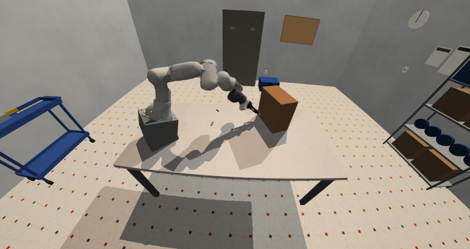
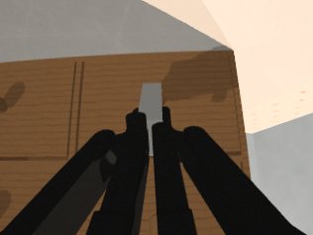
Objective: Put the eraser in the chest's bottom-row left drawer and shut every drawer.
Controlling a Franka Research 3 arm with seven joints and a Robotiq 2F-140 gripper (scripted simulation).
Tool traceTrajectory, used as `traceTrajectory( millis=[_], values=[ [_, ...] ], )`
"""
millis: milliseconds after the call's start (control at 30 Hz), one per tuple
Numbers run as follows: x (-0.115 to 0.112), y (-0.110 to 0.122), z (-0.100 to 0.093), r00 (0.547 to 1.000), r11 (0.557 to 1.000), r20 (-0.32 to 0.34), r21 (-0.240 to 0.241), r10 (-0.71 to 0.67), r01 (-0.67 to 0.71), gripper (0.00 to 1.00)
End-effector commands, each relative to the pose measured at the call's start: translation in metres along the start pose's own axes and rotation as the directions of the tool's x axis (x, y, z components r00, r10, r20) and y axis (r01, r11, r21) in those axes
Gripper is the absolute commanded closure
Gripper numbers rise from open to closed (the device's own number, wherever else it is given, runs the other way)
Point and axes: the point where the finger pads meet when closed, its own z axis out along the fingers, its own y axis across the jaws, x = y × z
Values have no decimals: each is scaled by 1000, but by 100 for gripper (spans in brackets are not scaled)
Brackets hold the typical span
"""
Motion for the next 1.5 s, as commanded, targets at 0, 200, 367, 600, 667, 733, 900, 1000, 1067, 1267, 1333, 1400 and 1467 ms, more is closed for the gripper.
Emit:
traceTrajectory(
  millis=[0,200,367,600,667,733,900,1000,1067,1267,1333,1400,1467],
  values=[
    [2,1,1,1000,1000,-5,-4,0,0,90],
    [4,1,-2,1000,1000,-5,-4,0,0,90],
    [19,1,-16,1000,1000,-5,-4,0,0,90],
    [37,1,-34,1000,1000,-5,-4,0,0,90],
    [37,1,-35,1000,1000,-5,-4,0,0,90],
    [37,1,-35,1000,1000,-5,-4,0,0,90],
    [33,1,-42,1000,1000,-5,-4,0,0,90],
    [25,1,-60,1000,1000,-5,-4,0,0,90],
    [16,1,-78,1000,1000,-5,-4,0,0,90],
    [-3,1,-118,1000,1000,-5,-4,0,0,90],
    [-12,1,-136,1000,1000,-5,-4,0,0,90],
    [-19,1,-151,1000,1000,-5,-4,0,0,90],
    [-24,1,-162,1000,1000,-5,-4,0,0,90]
  ],
)
